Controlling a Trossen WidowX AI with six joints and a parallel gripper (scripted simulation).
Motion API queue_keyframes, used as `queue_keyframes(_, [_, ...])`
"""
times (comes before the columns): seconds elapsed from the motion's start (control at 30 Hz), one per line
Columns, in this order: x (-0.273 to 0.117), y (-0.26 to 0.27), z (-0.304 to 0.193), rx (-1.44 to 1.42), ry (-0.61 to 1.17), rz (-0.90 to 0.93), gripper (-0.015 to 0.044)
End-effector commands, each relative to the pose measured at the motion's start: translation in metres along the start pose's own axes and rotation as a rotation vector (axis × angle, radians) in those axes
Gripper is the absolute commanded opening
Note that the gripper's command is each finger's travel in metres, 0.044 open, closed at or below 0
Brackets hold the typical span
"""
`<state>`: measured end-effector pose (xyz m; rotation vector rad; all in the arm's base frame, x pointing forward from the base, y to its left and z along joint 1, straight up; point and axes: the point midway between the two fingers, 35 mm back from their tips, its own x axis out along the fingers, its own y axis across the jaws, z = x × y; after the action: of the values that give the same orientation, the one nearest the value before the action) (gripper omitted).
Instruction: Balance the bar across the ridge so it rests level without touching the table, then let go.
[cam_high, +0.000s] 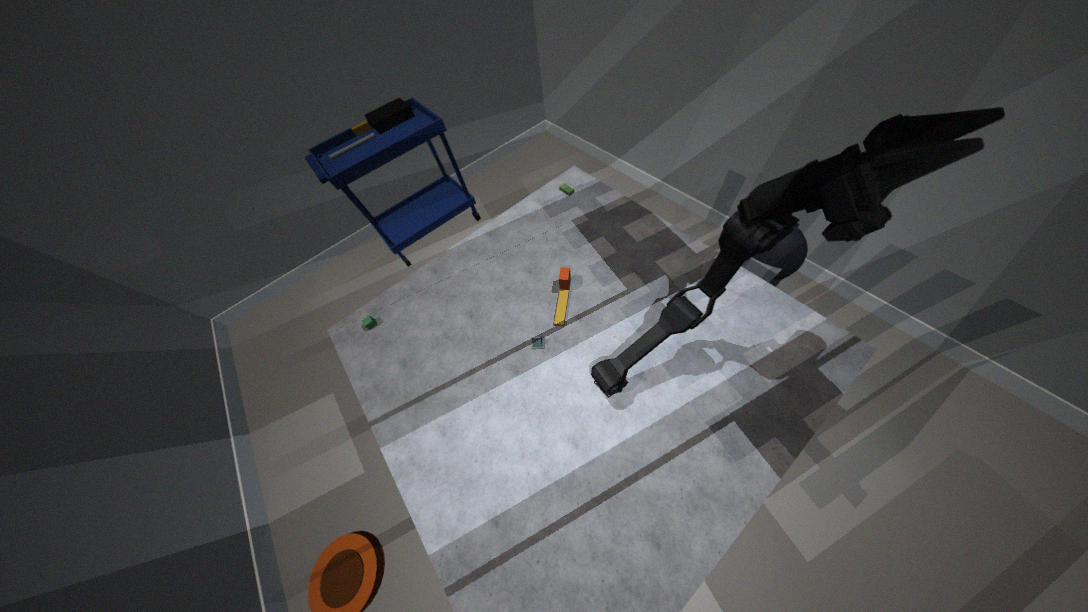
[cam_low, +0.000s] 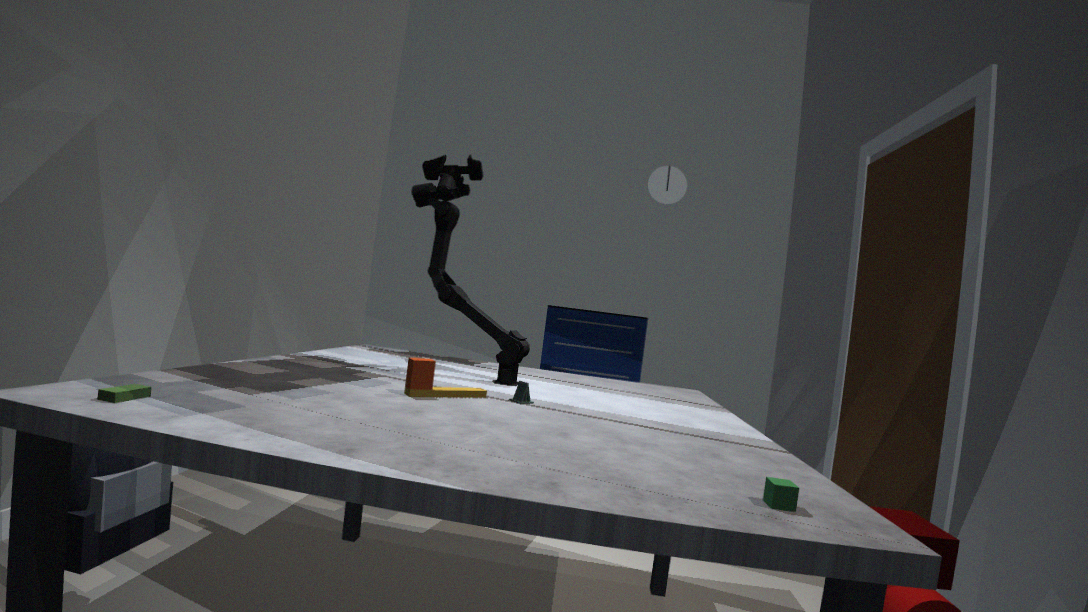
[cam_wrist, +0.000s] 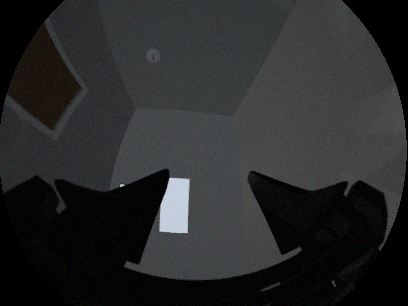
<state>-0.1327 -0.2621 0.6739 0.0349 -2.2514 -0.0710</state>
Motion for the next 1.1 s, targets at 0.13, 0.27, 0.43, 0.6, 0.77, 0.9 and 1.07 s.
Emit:
queue_keyframes(0.13, [0.009,0.035,-0.007,-0.015,0.066,0.078,0.0315])
queue_keyframes(0.27, [0.016,0.078,-0.015,-0.040,0.129,0.182,0.0315])
queue_keyframes(0.43, [0.016,0.141,-0.027,-0.056,0.188,0.346,0.0315])
queue_keyframes(0.6, [0.006,0.202,-0.042,-0.072,0.253,0.514,0.0315])
queue_keyframes(0.77, [-0.012,0.255,-0.058,-0.111,0.309,0.672,0.0315])
queue_keyframes(0.9, [-0.032,0.292,-0.071,-0.148,0.353,0.796,0.0315])
queue_keyframes(1.07, [-0.065,0.336,-0.089,-0.148,0.431,0.943,0.0315])
